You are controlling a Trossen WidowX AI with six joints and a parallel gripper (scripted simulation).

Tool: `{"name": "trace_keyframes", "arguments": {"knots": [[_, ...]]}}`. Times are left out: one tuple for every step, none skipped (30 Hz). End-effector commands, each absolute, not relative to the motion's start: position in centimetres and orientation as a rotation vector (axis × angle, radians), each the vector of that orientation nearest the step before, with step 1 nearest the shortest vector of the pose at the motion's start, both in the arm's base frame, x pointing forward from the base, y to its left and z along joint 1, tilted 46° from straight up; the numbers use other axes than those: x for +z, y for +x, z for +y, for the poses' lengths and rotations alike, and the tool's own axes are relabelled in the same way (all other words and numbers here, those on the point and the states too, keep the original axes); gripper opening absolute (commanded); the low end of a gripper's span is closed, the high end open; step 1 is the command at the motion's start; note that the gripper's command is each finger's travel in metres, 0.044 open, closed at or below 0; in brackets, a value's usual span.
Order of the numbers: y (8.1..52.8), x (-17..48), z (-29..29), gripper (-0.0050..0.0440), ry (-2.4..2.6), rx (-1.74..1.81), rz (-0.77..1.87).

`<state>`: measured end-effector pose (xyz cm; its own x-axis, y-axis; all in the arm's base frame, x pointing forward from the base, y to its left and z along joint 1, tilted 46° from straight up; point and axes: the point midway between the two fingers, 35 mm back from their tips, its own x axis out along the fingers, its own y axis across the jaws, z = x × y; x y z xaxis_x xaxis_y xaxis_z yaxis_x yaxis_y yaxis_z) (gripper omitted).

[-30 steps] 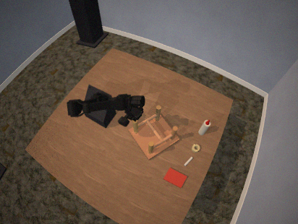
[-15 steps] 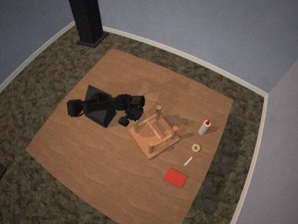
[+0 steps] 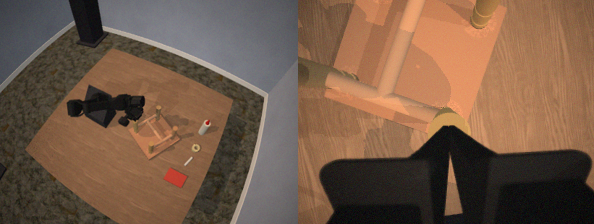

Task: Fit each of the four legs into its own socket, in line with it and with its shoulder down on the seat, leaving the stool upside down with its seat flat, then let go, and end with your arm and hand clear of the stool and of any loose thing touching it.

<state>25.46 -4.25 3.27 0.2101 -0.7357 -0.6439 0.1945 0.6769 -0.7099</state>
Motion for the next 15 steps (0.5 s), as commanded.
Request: {"name": "trace_keyframes", "arguments": {"knots": [[25.2, 2.5, -5.1, 0.0000, -0.528, -0.716, 1.226], [25.2, 2.5, -5.1, 0.0000, -0.528, -0.716, 1.226], [25.2, 2.5, -5.1, 0.0000, -0.528, -0.716, 1.226], [25.2, 2.6, -5.0, 0.0000, -0.528, -0.715, 1.225], [25.3, 2.7, -4.8, 0.0000, -0.529, -0.714, 1.224], [25.3, 2.8, -4.7, 0.0000, -0.530, -0.713, 1.222], [25.3, 2.9, -4.6, 0.0000, -0.531, -0.712, 1.221], [25.4, 3.0, -4.5, 0.0000, -0.532, -0.711, 1.220], [25.4, 3.1, -4.4, 0.0000, -0.532, -0.710, 1.219], [25.4, 3.3, -4.3, 0.0000, -0.533, -0.709, 1.218], [25.4, 3.4, -4.1, 0.0000, -0.534, -0.708, 1.216], [25.5, 3.5, -4.0, 0.0000, -0.535, -0.707, 1.215], [25.5, 3.6, -3.9, 0.0000, -0.536, -0.706, 1.214], [25.5, 3.7, -3.8, 0.0000, -0.536, -0.705, 1.213], [25.5, 3.8, -3.7, 0.0000, -0.537, -0.705, 1.211]]}}
